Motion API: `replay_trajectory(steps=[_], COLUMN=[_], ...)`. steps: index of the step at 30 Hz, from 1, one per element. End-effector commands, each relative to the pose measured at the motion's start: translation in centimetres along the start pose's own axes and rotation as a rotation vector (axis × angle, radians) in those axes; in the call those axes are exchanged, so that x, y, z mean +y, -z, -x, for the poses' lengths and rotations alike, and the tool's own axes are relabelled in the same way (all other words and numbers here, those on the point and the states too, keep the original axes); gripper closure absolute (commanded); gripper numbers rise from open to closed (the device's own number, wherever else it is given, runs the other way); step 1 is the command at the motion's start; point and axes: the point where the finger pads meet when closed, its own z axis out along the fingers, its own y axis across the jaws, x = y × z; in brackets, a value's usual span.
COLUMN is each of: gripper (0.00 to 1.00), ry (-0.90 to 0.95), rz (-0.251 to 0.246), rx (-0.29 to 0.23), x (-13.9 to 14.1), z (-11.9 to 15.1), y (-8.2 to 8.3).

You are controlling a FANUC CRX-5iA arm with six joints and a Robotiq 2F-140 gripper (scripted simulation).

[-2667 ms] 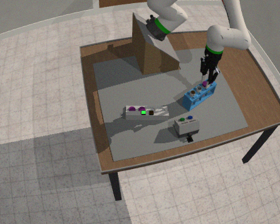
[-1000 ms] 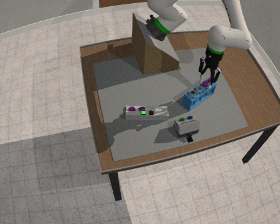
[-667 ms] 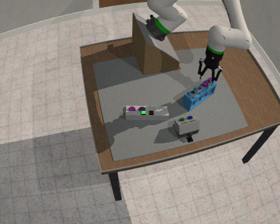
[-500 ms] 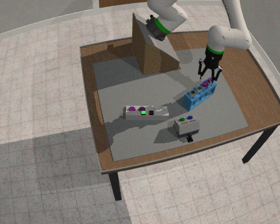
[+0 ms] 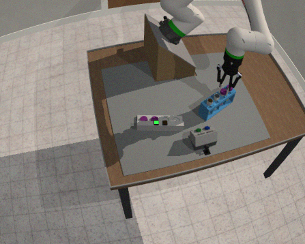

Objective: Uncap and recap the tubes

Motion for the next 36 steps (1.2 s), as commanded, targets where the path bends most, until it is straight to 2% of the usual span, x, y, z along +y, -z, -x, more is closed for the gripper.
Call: replay_trajectory(steps=[1, 15, 17, 22, 28, 29, 36], gripper=[1.00, 1.00, 1.00, 1.00, 1.00, 0.65, 0.65], ry=[-0.081, -0.781, -0.781, -1.028, -1.028, -1.028, -1.028], rz=[0.000, 0.000, 0.000, 0.000, 0.000, 0.000, 0.000], rx=[0.000, 0.000, 0.000, 0.000, 0.000, 0.000, 0.000], x=[0.00, 0.00, 0.00, 0.00, 0.00, 0.00, 0.00], z=[-0.01, -0.01, -0.01, -0.01, -0.01, -0.01, -0.01], y=[0.00, -0.06, -0.06, -0.08, -0.08, -0.08, -0.08])
